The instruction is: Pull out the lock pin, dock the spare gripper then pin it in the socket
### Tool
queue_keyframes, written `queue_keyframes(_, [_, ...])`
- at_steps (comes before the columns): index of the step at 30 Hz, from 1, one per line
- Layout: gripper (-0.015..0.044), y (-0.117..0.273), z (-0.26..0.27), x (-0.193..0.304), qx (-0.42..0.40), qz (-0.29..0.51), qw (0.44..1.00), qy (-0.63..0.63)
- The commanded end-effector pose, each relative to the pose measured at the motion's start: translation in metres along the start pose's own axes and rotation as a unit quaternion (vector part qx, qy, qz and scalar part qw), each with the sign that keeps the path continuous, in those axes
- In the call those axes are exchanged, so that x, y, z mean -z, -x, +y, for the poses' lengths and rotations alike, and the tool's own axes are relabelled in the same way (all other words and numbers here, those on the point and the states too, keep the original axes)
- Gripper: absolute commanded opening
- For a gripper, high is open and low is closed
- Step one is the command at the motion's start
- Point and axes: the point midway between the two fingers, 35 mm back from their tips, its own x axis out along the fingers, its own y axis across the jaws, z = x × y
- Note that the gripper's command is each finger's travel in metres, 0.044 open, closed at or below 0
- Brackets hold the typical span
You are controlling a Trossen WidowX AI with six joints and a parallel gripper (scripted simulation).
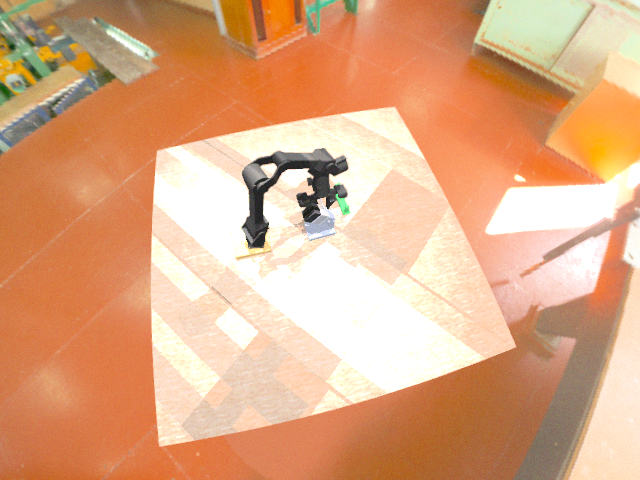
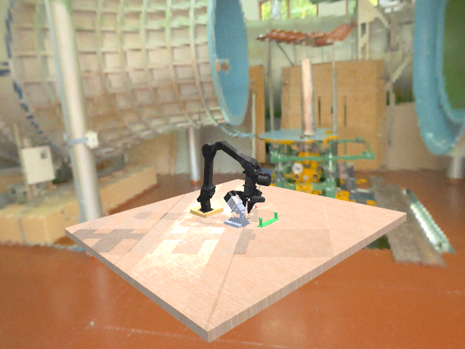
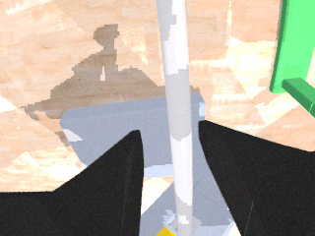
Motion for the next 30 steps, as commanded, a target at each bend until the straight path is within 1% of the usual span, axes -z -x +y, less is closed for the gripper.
queue_keyframes(1, [0.02, 0.0, 0.0, 0.0, 0.0, 0.0, 1.0, 0.0])
queue_keyframes(6, [0.02, 0.004, 0.0, -0.002, 0.0, 0.0, 1.0, 0.0])
queue_keyframes(30, [0.02, 0.052, 0.005, -0.022, -0.006, 0.006, 1.0, 0.006])
